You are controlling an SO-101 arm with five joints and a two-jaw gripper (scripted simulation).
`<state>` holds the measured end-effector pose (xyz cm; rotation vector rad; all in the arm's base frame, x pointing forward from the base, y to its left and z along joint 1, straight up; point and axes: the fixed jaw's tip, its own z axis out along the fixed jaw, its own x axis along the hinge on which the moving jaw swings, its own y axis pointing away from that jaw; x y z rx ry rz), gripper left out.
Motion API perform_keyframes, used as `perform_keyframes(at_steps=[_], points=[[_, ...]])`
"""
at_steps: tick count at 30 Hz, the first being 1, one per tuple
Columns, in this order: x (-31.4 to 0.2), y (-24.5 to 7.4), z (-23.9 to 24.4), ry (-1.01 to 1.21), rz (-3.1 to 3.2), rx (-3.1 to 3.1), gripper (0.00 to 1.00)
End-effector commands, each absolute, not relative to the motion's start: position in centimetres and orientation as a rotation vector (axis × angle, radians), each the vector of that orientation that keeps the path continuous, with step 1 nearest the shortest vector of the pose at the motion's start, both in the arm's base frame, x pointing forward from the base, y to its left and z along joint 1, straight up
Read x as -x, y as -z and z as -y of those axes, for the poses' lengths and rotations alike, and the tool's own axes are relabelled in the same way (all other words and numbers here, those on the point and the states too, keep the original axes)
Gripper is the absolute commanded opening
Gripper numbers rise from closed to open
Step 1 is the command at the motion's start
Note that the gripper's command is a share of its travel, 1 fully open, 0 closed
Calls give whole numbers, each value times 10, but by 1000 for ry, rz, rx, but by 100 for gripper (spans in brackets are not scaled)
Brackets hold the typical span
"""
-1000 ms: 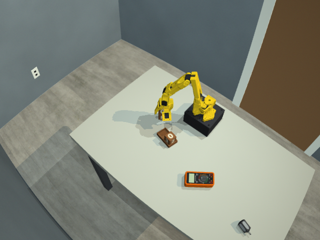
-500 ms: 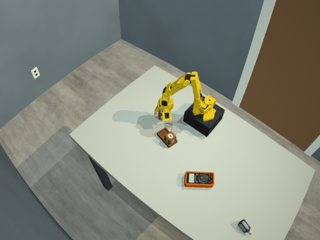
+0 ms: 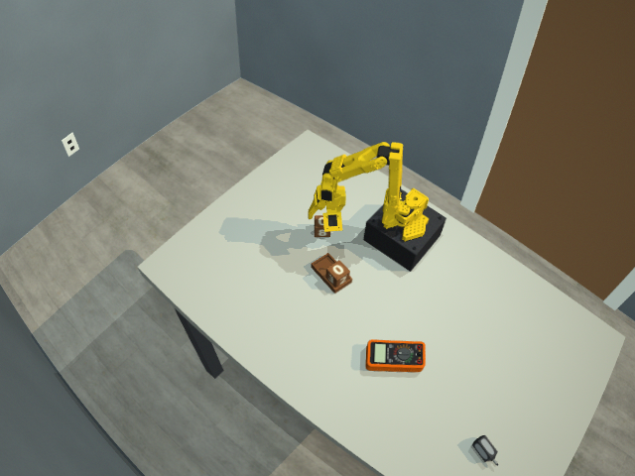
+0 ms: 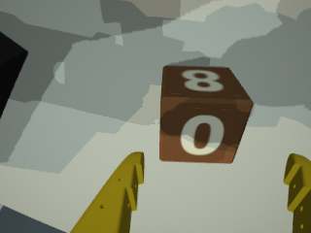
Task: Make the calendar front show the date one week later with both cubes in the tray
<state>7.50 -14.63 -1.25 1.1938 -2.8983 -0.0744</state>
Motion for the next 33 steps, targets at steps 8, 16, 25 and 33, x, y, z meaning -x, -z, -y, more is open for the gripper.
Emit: perform_keyframes(at_steps=[8,16,25,33], points=[[-75,-11,149,40,2903,-1194,36],[-75,-11,149,40,2903,-1194,36],[-75,-11,149,40,2903,-1194,36],[-76,-13,151,13,2905,-1194,36]])
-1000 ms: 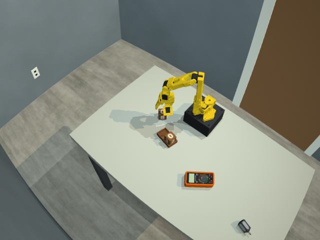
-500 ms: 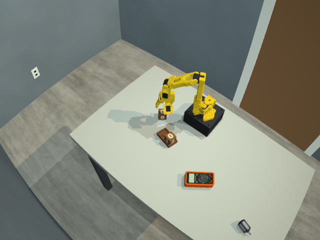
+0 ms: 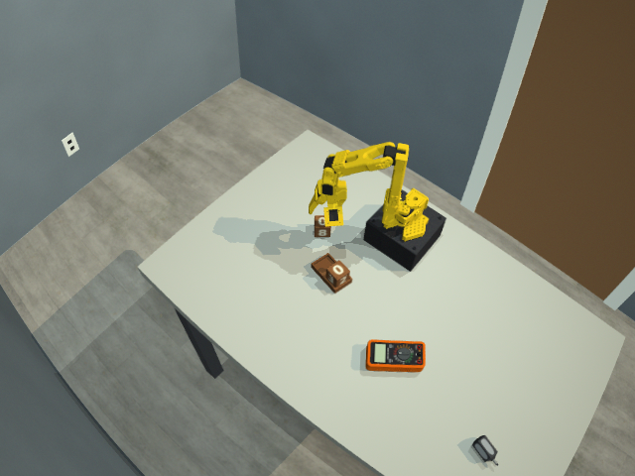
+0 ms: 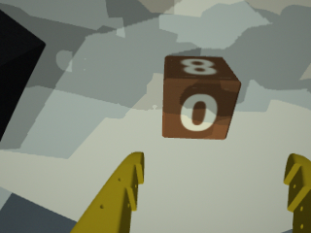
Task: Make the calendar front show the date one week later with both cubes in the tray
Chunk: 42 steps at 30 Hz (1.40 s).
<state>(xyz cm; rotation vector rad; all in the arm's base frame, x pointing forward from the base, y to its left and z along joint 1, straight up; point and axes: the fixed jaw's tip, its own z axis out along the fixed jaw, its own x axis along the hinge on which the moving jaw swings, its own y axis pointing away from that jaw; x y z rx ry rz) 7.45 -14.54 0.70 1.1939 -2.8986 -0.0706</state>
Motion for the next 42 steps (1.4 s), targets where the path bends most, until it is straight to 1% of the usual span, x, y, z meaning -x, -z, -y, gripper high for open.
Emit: perform_keyframes(at_steps=[1,5,10,12,17,21,25,32,42], points=[[-76,-15,152,-5,2906,-1195,36],[-80,-26,158,-124,2910,-1196,36],[-85,-48,169,-352,2906,-1195,35],[-85,-48,169,-352,2906,-1195,35],[-89,-71,177,-580,2887,-1187,35],[-91,-84,179,-700,2871,-1180,35],[-91,-89,180,-743,2864,-1178,35],[-91,-89,180,-745,2864,-1177,35],[-91,-79,184,-745,2873,-1152,35]])
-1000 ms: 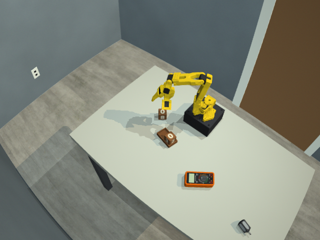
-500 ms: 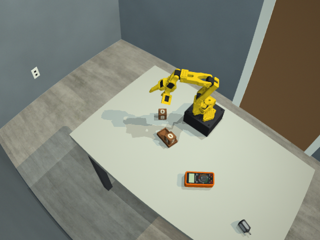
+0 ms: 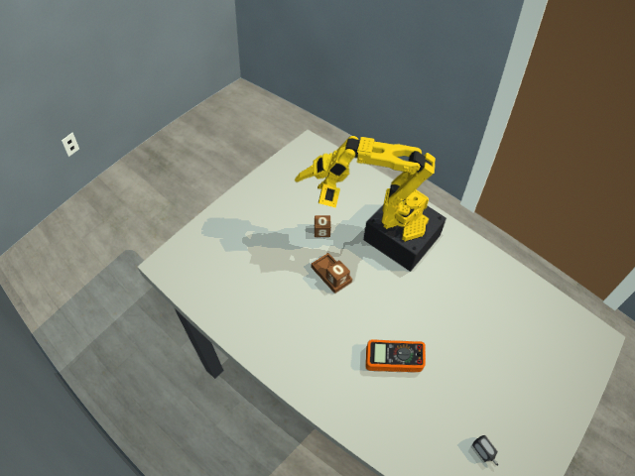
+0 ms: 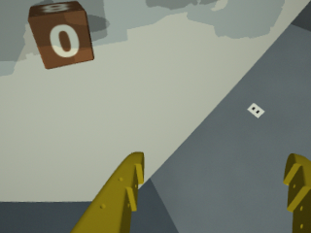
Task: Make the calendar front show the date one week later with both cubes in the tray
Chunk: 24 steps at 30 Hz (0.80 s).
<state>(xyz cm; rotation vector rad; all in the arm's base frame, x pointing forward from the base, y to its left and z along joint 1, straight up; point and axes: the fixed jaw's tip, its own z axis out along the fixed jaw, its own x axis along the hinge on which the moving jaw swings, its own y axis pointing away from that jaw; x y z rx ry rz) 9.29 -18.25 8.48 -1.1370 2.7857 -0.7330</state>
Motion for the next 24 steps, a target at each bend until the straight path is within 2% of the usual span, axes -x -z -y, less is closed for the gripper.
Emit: perform_keyframes(at_steps=[1,24], points=[[-91,-77,184,725,-2798,1117,35],[-89,-61,188,719,-2815,1081,35]])
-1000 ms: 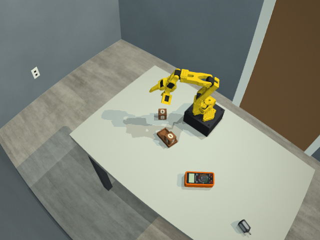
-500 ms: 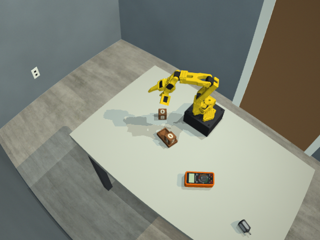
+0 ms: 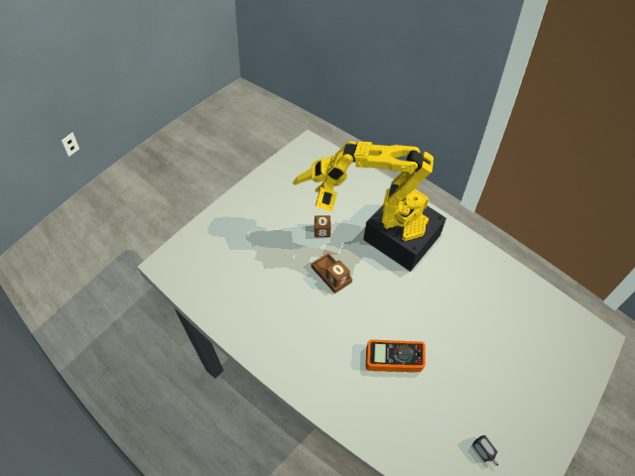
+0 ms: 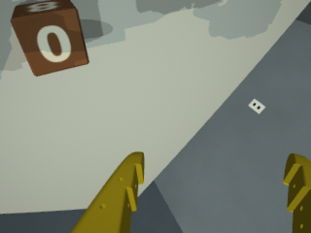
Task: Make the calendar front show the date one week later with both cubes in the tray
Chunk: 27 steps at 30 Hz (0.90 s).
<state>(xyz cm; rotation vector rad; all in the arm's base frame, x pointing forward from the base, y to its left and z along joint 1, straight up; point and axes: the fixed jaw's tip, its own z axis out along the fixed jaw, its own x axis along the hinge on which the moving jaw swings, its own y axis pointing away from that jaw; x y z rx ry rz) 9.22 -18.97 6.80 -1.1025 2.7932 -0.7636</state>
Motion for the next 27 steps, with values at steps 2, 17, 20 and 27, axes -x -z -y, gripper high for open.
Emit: perform_keyframes(at_steps=[2,17,20,27], points=[[-89,-59,187,699,-2821,1084,35],[-76,-6,161,207,-2915,1120,35],[-72,5,153,87,-2927,1124,35],[-68,16,144,-39,-2934,1127,35]])
